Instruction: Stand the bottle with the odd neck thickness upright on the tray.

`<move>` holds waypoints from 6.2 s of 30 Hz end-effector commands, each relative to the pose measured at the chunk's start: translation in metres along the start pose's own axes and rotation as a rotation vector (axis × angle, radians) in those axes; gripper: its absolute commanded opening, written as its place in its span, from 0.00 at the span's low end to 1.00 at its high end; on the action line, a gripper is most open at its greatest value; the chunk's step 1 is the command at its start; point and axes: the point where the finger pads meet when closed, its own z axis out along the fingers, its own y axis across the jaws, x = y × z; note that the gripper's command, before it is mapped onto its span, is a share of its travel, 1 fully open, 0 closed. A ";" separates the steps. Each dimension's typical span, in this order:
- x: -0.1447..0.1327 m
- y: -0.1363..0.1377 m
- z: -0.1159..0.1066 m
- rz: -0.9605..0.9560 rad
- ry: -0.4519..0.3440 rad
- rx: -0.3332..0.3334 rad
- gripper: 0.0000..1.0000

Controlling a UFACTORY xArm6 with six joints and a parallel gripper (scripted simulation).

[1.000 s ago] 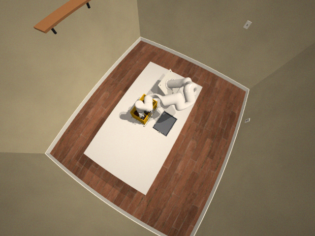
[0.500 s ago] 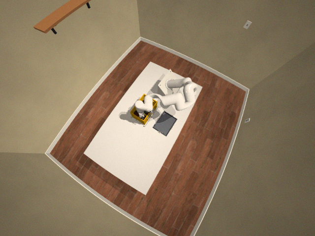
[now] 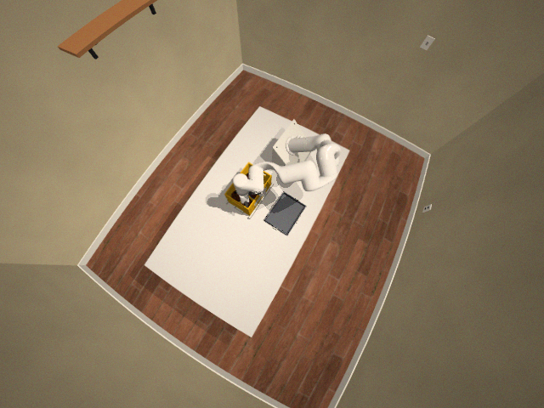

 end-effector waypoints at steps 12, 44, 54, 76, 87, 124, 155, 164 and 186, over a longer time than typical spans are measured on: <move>-0.001 0.001 0.008 -0.001 -0.004 -0.001 0.65; -0.001 0.001 0.036 -0.001 -0.004 -0.001 0.65; -0.001 0.001 0.037 -0.001 -0.004 -0.001 0.65; -0.001 0.001 0.037 -0.001 -0.004 -0.001 0.00; -0.001 0.001 0.037 -0.001 -0.004 -0.001 0.00; -0.001 0.001 0.033 -0.001 -0.004 -0.001 0.00; 0.002 0.000 0.004 -0.001 -0.004 -0.001 0.00; 0.002 0.000 -0.001 -0.001 -0.004 -0.001 0.00; 0.002 -0.001 -0.003 -0.001 -0.004 -0.001 0.00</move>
